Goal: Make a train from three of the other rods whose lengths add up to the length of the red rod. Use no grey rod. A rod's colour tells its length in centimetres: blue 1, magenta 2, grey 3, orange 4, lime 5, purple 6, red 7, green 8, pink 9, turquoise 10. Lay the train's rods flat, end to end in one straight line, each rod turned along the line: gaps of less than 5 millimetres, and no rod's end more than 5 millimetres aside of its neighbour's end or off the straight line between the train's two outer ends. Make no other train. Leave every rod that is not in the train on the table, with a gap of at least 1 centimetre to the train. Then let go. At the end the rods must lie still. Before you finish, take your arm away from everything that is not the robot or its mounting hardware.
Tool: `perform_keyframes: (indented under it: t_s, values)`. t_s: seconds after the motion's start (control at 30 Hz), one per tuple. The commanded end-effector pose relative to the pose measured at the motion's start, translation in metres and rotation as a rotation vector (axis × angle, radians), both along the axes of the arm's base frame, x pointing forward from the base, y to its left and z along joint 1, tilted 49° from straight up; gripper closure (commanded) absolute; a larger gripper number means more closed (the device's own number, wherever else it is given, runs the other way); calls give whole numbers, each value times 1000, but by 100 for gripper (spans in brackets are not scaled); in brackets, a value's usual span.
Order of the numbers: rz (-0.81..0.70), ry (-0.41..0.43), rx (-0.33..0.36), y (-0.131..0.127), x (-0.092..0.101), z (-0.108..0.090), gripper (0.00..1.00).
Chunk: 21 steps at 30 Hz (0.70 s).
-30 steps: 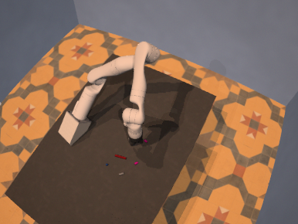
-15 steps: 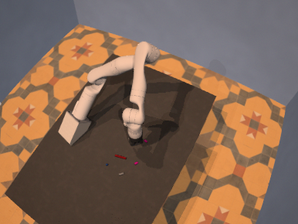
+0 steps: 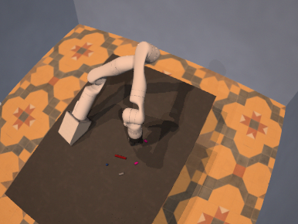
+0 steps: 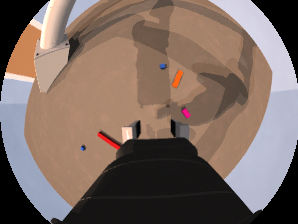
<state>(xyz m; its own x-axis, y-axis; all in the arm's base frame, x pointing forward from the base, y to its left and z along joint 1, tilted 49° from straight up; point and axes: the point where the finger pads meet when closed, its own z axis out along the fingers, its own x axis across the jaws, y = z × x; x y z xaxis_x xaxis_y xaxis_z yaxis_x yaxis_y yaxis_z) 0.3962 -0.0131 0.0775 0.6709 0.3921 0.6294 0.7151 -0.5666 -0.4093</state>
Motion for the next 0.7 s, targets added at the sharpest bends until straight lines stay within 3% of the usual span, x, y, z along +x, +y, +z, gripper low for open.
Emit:
perform_keyframes:
  t_s: [0.0,0.3,0.67]
  values:
    - [0,-2,-1,-1,0,0,0]
    - [25,-28,-11,-6,-3,-6,0]
    - [126,-128,-44,-27,-14,-27,0]
